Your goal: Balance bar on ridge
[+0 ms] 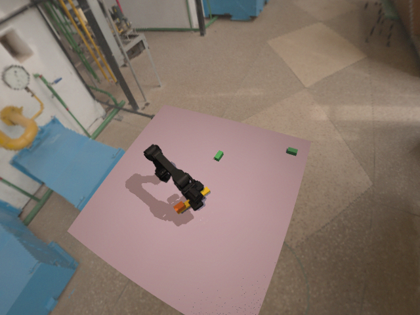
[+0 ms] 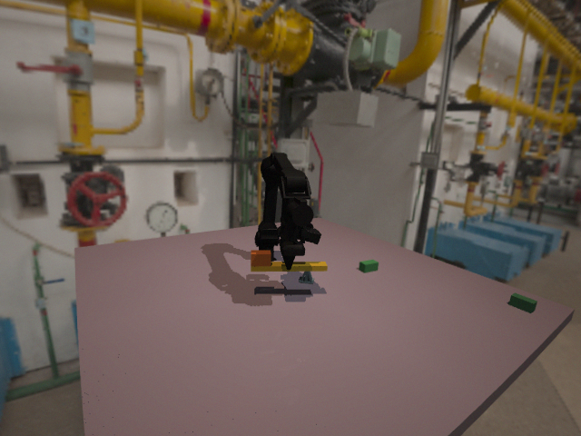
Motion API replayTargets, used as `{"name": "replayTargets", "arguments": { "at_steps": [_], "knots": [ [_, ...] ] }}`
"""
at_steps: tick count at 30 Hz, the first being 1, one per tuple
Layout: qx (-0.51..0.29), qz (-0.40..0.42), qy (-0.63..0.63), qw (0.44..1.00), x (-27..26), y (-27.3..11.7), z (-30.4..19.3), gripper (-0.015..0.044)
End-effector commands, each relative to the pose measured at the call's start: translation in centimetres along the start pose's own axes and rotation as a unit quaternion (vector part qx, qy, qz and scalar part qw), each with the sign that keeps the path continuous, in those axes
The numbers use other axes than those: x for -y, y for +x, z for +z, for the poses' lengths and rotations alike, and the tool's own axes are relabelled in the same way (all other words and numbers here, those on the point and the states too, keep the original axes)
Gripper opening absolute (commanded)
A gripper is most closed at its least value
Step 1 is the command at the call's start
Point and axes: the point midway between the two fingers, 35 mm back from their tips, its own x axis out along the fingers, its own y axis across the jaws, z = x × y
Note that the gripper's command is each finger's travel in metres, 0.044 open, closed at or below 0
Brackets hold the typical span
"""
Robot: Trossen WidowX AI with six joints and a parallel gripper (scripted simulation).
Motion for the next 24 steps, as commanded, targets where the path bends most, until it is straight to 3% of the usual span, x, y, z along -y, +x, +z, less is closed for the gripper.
{"name": "replayTargets", "arguments": {
  "at_steps": [1,24],
  "knots": [
    [0.004,-0.007,0.000,1.000,-0.1,-0.7,0.3,0.0000],
    [0.008,-0.003,0.080,0.997,-5.7,-0.9,7.3,0.0000]
  ]
}}
